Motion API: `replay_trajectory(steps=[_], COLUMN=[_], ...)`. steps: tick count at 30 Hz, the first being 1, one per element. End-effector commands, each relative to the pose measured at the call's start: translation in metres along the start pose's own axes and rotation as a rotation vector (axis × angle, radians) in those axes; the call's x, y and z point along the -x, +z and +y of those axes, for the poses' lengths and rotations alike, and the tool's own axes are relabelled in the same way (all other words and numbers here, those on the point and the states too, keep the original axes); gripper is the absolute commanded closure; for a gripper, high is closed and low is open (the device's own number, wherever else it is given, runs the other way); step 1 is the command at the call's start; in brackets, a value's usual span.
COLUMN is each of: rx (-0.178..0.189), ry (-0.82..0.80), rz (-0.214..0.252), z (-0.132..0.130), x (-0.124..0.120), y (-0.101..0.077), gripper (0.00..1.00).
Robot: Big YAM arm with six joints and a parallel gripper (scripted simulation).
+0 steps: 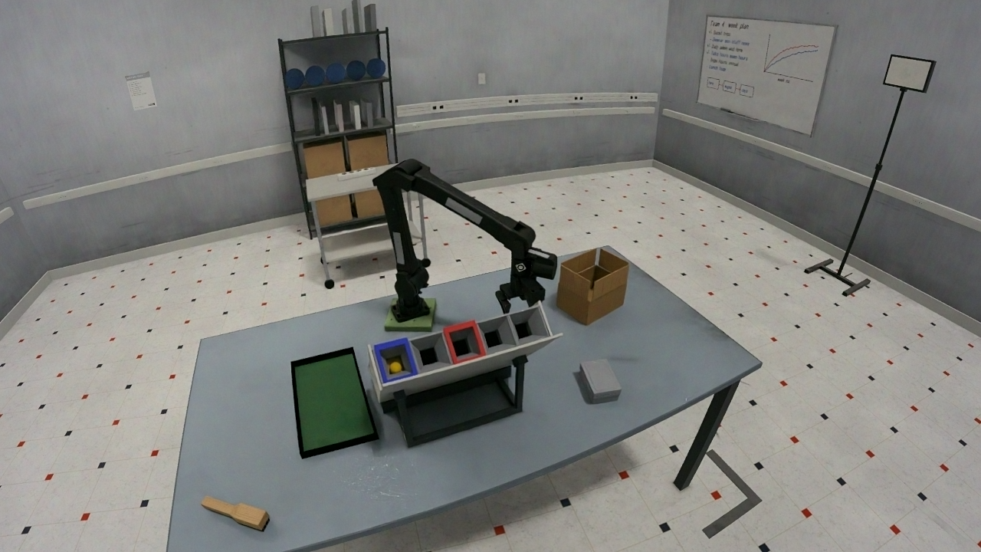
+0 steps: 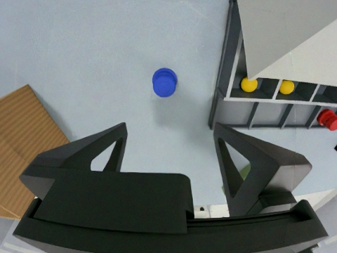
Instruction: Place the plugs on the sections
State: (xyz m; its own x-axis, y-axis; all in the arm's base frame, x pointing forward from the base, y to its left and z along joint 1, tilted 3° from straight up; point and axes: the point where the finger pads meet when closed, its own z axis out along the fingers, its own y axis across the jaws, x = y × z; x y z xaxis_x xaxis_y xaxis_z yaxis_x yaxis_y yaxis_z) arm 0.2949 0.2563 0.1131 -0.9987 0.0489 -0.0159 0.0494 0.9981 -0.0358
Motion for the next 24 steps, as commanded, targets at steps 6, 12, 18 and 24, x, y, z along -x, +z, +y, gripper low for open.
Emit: replay_trajectory(steps=[6,12,18,24], rx=[0.011,0.005,0.003,0.0], ry=[0.001,-0.001,0.0,0.001], rz=[-0.013,-0.007,-0.004,-0.002], z=[0.0095,0.01,0.0127,0.0155], x=[0.0091,0.0095,0.0115,0.0135], y=[-0.0138,-0.0142,-0.016,-0.0178], gripper=[0.13,0.13,0.13,0.13])
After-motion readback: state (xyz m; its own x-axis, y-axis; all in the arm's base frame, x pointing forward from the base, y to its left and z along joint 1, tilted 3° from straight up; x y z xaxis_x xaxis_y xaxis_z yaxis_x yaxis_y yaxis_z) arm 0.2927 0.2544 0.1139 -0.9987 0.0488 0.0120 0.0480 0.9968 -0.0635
